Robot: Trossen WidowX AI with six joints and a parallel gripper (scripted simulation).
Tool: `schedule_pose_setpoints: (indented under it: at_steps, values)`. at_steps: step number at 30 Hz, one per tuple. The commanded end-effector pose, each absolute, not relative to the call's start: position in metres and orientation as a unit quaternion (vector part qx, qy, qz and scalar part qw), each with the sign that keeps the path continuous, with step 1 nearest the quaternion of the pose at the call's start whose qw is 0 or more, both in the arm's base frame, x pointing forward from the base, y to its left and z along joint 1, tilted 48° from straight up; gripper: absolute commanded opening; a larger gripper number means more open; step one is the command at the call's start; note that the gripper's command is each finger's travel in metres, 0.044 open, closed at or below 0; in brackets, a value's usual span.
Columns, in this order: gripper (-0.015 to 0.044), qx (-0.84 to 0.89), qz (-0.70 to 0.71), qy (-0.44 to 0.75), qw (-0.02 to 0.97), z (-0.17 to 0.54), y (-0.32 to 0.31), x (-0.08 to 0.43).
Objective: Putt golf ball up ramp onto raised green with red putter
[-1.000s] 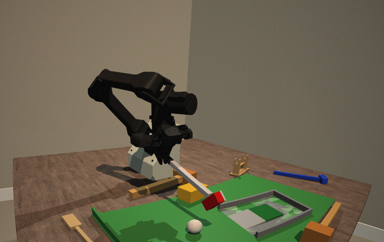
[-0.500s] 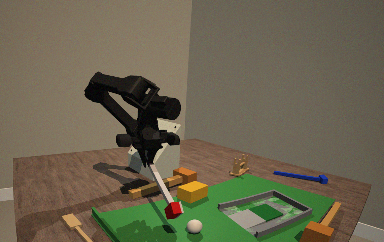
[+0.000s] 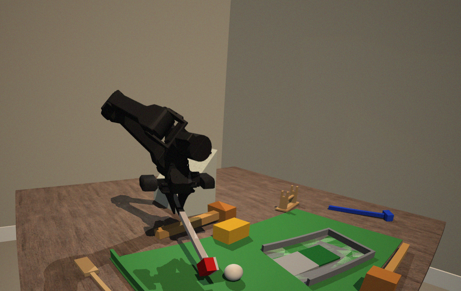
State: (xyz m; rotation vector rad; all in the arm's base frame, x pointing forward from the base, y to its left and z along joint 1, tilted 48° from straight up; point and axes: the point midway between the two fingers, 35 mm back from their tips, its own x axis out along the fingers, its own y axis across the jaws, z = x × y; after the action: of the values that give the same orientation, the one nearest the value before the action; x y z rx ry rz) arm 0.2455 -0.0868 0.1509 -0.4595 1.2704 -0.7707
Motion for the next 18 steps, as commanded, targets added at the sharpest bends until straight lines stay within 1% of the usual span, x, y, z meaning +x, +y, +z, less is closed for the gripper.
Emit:
schedule_pose_setpoints:
  at_steps: [1,18]
  values:
    - [0.0,-0.209,-0.349,0.571,0.713,0.148,-0.091,0.245]
    - [0.0,-0.208,-0.35,0.572,0.712,0.138,-0.103,0.247]
